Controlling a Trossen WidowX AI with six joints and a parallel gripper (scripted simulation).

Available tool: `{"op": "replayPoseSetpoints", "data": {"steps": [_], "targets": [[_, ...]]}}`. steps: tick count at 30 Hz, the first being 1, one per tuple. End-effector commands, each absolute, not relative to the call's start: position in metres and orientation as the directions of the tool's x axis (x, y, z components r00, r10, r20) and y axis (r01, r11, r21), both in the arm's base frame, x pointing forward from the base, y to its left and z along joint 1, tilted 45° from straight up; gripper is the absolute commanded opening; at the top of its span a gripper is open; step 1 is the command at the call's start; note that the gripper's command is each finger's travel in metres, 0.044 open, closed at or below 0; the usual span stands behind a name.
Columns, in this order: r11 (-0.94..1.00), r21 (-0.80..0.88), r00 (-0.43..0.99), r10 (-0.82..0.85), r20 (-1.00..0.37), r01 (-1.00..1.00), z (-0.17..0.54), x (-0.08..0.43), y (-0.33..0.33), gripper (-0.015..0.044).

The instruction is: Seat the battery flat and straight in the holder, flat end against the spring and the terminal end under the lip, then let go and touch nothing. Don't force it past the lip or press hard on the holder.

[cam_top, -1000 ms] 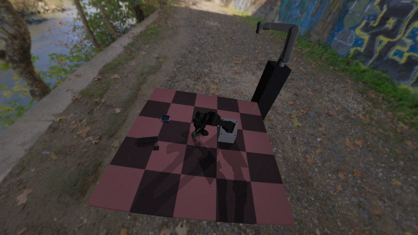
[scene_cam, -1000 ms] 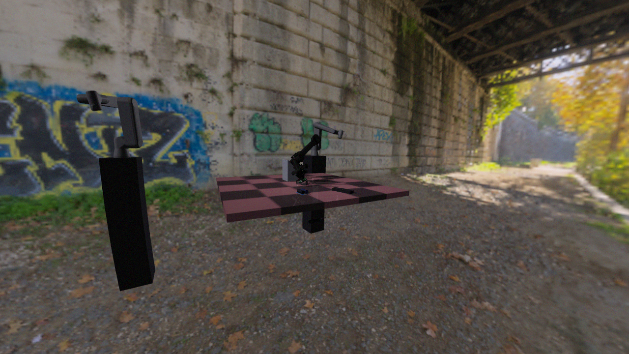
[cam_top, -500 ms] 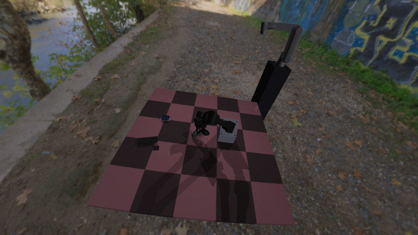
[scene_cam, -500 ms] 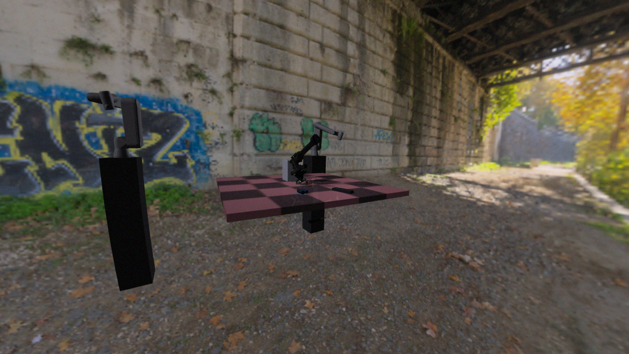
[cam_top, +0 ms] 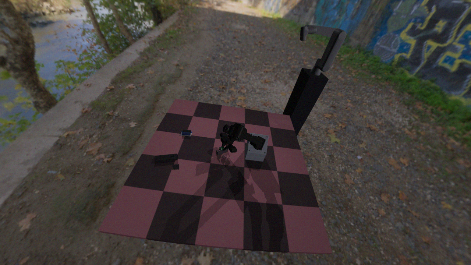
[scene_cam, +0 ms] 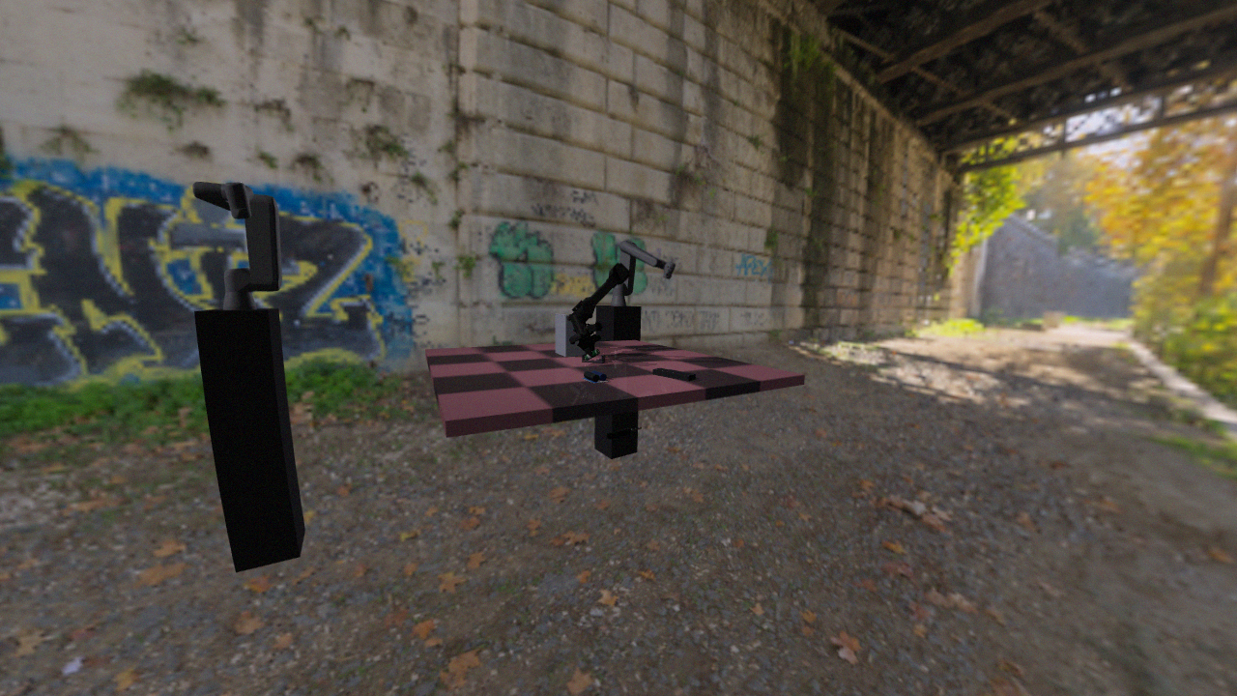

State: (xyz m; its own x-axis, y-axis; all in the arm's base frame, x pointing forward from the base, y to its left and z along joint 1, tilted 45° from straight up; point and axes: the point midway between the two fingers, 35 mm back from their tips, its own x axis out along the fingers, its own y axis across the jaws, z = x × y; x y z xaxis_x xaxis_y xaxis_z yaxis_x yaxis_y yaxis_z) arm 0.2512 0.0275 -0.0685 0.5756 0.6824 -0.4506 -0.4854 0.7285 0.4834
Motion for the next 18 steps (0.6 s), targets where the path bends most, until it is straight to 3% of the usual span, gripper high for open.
{"op": "replayPoseSetpoints", "data": {"steps": [1, 18], "targets": [[0.733, 0.490, 0.569, 0.678, -0.465, -0.472, -0.0718, 0.2467, 0.0286, 0.0083], [0.744, 0.480, 0.551, 0.667, -0.501, -0.464, -0.0758, 0.2512, 0.0273, 0.0083]]}}
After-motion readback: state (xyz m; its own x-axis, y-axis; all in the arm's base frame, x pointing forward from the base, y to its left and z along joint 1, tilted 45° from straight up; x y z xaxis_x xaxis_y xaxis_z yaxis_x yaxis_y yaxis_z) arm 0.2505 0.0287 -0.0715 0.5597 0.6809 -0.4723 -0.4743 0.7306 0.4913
